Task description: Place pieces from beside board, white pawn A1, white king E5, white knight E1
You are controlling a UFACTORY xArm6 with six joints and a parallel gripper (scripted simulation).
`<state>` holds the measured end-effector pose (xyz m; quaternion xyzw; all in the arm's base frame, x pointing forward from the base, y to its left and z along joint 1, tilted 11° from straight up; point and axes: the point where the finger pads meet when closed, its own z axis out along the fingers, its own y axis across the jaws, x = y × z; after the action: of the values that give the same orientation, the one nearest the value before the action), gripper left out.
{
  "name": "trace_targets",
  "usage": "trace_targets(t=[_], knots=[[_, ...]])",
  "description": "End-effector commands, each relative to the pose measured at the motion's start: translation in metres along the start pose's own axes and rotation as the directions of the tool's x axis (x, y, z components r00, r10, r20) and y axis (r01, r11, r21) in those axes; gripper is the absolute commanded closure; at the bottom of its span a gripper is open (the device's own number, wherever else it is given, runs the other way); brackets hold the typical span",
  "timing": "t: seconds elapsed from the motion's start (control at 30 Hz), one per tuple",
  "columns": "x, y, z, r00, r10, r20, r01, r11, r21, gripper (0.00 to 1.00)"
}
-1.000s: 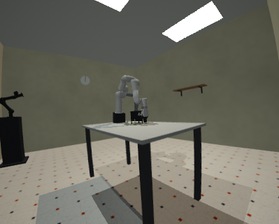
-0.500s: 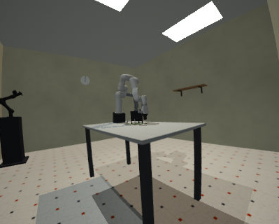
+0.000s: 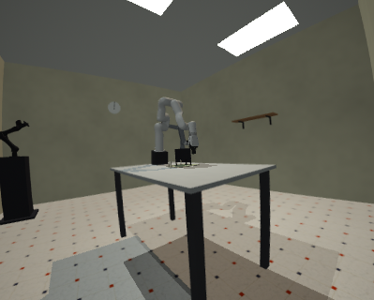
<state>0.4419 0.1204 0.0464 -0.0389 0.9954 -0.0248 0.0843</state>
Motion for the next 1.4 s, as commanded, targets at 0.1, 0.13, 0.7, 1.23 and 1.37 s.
trace_targets(t=[0.1, 0.13, 0.7, 1.23, 1.37], knots=[[-0.004, 0.000, -0.005, 1.000, 0.001, 0.010, -0.001, 1.000, -0.003, 1.00], [-0.004, 0.000, -0.005, 1.000, 0.000, 0.010, 0.000, 1.000, -0.003, 1.00], [0.037, -0.110, -0.007, 0.950, -0.312, 0.005, 0.312, 0.950, -0.010, 1.00], [0.099, -0.192, -0.010, 0.821, -0.571, 0.009, 0.571, 0.821, 0.003, 1.00], [0.105, -0.197, -0.010, 0.808, -0.589, 0.009, 0.589, 0.808, 0.005, 1.00]])
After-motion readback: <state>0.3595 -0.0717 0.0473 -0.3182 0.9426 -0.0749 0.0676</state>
